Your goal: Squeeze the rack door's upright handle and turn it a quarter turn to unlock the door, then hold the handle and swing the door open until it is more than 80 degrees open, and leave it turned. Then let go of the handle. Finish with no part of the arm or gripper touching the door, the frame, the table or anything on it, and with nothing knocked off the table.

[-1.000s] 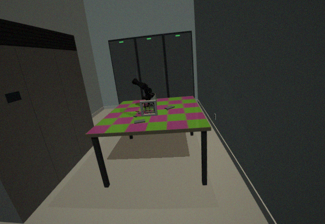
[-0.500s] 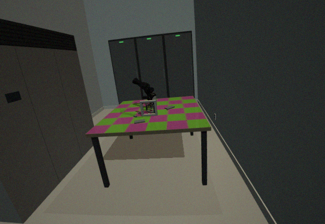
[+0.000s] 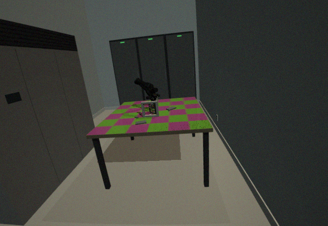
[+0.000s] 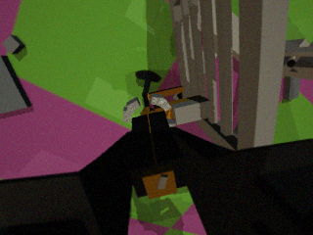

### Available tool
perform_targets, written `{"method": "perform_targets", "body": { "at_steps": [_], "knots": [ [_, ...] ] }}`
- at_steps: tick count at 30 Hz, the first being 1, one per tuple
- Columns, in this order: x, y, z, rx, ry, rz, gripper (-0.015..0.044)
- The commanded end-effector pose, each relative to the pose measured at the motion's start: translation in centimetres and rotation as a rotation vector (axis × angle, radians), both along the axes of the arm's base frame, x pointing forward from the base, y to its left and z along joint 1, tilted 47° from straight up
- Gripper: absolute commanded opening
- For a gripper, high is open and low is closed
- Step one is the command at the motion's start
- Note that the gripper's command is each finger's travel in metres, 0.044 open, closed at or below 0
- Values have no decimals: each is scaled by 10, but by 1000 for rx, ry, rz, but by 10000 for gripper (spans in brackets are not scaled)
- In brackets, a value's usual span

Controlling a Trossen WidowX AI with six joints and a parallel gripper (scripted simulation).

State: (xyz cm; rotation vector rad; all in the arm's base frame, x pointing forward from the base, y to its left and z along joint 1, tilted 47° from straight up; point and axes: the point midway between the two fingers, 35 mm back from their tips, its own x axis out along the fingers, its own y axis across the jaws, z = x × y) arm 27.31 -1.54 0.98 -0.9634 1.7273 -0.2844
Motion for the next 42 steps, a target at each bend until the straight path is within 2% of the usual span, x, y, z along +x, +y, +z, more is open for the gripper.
{"method": "perform_targets", "body": {
  "at_steps": [1, 42],
  "knots": [
    [-1, 4, -5, -13, -68, -58, 26],
    [13, 60, -64, -64, -549, -517, 26]
  ]
}}
